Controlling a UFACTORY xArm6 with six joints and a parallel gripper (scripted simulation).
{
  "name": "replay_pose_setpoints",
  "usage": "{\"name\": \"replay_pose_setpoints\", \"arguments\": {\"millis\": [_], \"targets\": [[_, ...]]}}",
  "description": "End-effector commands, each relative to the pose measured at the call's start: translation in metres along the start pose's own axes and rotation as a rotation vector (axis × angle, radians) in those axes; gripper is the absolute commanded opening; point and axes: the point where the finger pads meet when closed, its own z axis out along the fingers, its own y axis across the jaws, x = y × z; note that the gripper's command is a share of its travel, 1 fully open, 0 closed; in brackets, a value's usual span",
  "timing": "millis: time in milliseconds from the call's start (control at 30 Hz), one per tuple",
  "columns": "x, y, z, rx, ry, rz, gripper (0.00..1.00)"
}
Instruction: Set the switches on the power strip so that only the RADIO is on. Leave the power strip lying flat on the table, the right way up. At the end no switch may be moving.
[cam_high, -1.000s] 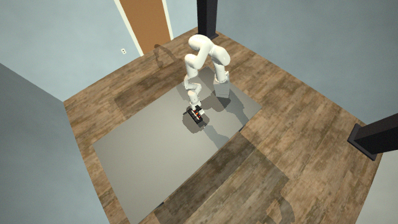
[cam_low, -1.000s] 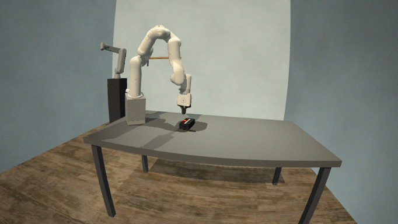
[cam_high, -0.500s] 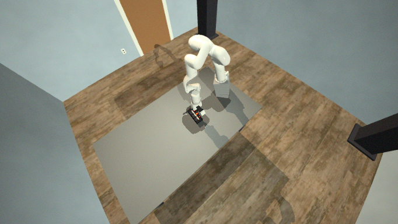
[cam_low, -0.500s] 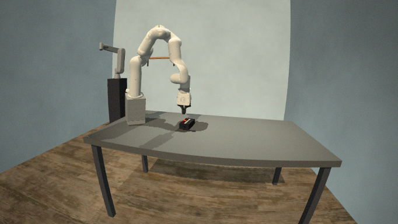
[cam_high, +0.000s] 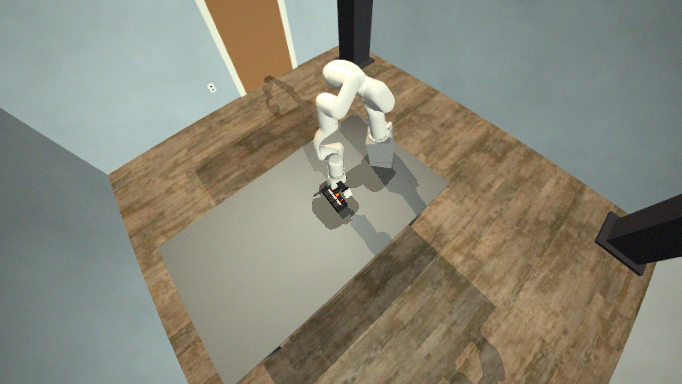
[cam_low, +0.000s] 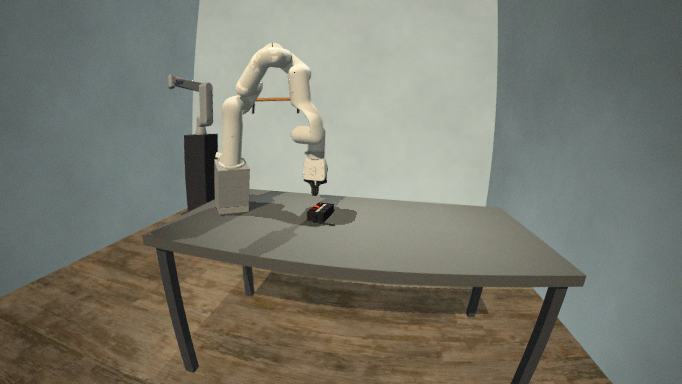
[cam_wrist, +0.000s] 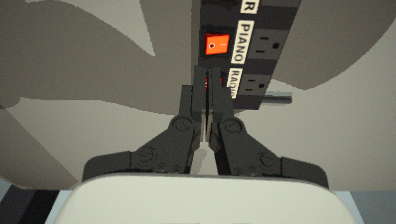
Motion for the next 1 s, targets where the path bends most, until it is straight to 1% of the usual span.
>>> {"name": "replay_pose_setpoints", "arguments": {"millis": [0,500,967], "targets": [[0.000,0.001,0.000,-0.003,0.001,0.000,0.00],[0.000,0.001,0.010,-0.004,0.001,0.000,0.00],[0.000,0.001,0.028,-0.004,0.001,0.000,0.00]]}}
